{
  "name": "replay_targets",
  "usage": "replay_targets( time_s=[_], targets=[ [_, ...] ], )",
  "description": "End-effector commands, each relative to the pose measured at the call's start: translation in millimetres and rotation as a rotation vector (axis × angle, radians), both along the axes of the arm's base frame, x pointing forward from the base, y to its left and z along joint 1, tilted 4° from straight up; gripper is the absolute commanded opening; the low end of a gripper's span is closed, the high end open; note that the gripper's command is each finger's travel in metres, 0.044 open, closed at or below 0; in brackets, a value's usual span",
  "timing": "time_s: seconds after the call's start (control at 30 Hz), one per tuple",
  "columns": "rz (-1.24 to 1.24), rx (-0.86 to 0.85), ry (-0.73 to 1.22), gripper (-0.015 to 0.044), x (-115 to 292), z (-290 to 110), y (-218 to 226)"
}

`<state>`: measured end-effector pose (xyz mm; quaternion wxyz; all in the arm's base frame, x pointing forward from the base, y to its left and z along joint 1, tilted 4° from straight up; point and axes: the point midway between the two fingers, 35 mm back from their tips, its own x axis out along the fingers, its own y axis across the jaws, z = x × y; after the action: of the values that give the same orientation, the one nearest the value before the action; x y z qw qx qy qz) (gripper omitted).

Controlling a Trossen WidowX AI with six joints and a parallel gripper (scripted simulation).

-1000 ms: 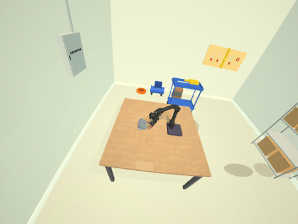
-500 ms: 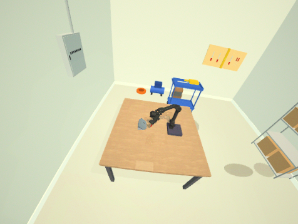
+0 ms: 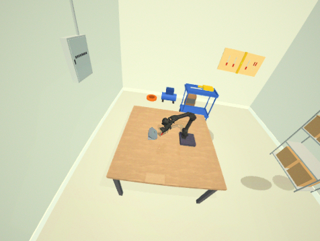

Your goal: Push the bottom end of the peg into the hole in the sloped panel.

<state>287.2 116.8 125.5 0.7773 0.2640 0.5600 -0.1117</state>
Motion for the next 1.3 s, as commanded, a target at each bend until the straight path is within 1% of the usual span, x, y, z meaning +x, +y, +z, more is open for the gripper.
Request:
replay_targets(
  time_s=[0.0,1.27],
  targets=[
    [-0.035,0.024,-0.021,0.0,1,2,-4],
    [-0.298,0.201,-0.225,0.0,11,19,-37]
  ],
)
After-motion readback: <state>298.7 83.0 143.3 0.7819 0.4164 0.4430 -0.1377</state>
